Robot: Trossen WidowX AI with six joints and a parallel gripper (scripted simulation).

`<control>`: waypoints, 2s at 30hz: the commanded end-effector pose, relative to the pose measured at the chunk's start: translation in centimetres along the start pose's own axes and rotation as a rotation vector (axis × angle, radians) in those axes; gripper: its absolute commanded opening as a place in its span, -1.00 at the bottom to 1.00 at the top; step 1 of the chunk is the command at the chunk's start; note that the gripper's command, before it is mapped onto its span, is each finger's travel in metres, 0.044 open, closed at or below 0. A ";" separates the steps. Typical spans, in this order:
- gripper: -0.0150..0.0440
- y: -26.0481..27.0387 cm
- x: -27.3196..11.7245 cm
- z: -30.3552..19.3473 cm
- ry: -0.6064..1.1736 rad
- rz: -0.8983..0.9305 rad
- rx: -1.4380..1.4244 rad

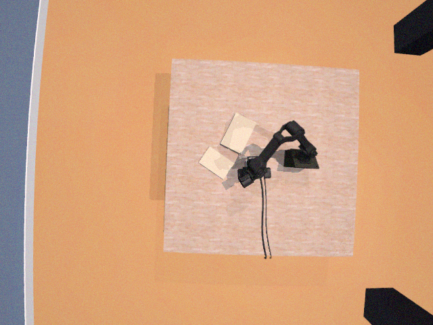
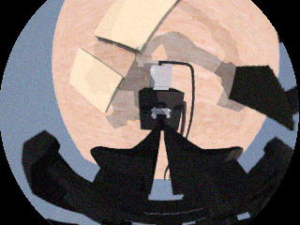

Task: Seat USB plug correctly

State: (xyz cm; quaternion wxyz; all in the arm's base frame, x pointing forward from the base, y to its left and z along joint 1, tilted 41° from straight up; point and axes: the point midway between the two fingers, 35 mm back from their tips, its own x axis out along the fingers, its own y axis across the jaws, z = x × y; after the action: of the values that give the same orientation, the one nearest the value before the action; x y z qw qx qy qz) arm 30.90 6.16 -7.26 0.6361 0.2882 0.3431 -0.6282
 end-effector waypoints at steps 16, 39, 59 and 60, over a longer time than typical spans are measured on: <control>-0.49 0.0 0.3 0.0 -0.001 0.002 -0.002; -0.49 0.0 0.5 0.0 -0.001 0.002 -0.002; -0.49 0.0 0.8 0.0 -0.001 0.002 -0.002; -0.49 0.0 0.8 0.0 -0.001 0.002 -0.002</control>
State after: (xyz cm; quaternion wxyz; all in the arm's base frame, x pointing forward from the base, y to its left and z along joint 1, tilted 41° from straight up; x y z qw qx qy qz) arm 30.89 5.74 -7.81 0.6357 0.2889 0.3436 -0.6279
